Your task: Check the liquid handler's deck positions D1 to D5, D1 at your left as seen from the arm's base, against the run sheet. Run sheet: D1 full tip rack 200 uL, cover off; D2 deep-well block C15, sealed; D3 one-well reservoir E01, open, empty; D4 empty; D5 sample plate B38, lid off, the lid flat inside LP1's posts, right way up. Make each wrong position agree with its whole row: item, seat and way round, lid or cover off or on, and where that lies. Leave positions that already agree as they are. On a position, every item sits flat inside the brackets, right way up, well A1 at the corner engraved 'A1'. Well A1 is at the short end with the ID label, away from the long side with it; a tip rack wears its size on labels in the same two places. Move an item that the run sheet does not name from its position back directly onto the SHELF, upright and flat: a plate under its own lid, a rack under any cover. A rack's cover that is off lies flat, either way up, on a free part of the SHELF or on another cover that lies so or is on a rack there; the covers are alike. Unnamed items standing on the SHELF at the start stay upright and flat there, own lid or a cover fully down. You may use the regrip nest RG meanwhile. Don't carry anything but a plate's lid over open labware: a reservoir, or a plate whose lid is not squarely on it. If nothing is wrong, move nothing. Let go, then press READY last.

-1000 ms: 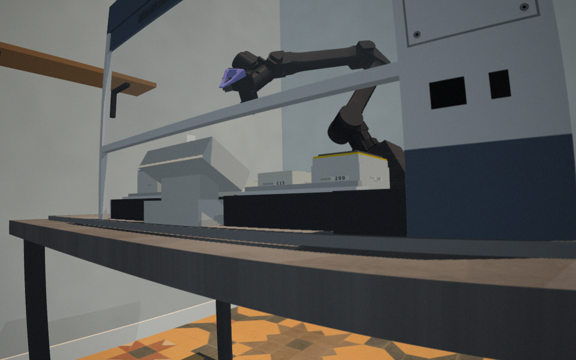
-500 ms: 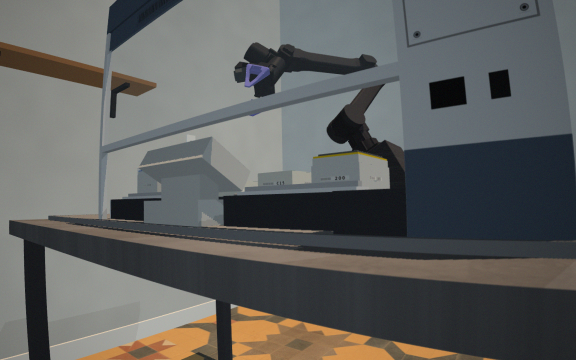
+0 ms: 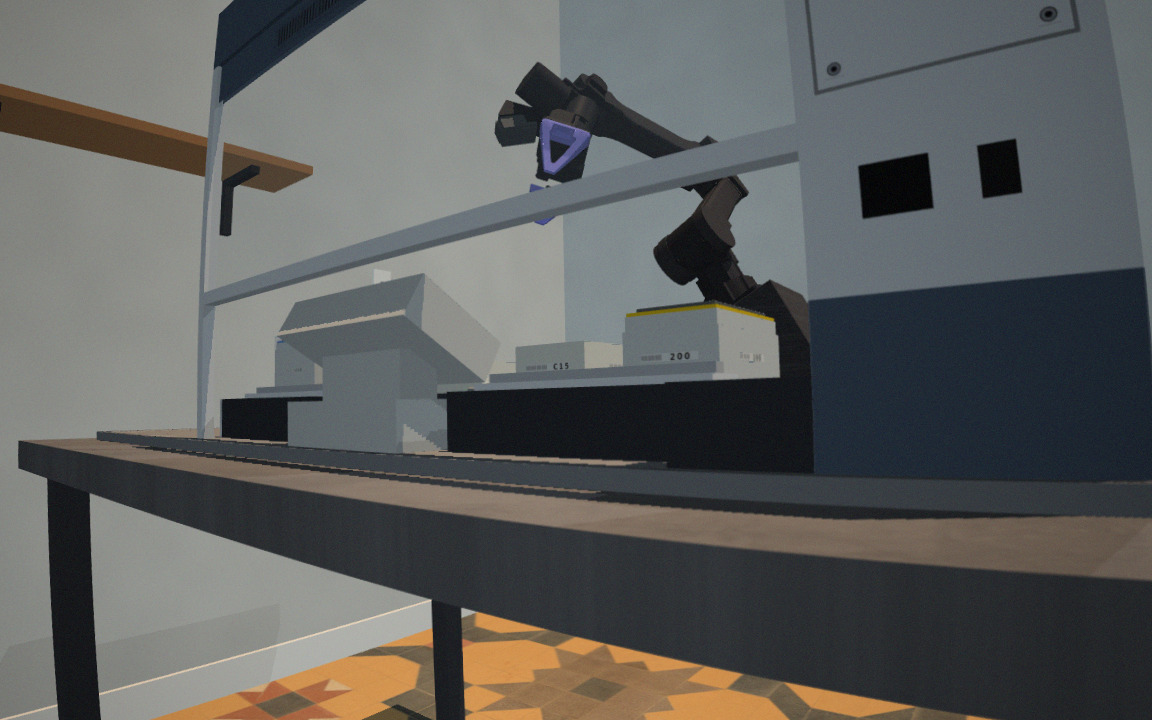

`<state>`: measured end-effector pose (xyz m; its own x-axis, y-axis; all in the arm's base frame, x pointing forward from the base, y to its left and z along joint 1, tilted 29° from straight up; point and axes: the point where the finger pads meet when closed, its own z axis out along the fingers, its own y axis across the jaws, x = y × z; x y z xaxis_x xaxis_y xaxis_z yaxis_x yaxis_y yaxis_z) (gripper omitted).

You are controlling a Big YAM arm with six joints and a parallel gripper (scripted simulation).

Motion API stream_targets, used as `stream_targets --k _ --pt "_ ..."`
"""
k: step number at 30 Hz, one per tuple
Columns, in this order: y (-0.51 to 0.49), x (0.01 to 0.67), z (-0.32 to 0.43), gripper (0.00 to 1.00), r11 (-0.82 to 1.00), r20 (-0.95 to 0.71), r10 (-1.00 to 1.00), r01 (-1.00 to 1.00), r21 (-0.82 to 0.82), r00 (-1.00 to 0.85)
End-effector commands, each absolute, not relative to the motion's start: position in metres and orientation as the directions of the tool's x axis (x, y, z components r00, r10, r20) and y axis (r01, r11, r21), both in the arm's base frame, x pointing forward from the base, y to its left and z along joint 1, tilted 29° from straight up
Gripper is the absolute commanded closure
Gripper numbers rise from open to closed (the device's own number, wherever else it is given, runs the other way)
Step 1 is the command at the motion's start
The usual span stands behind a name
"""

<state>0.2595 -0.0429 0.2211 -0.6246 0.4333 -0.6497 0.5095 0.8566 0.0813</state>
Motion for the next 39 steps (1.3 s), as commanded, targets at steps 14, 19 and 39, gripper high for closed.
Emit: stream_targets --k 14,19,39 --pt "-0.004 0.248 0.227 0.00 0.910 -0.562 0.296 0.408 -0.081 -0.772" --pt "0.001 0.249 0.226 0.00 0.929 -0.510 0.221 0.339 -0.150 -0.831" --pt "0.000 0.243 0.209 0.00 0.925 -0.272 0.033 0.133 -0.357 -0.962"
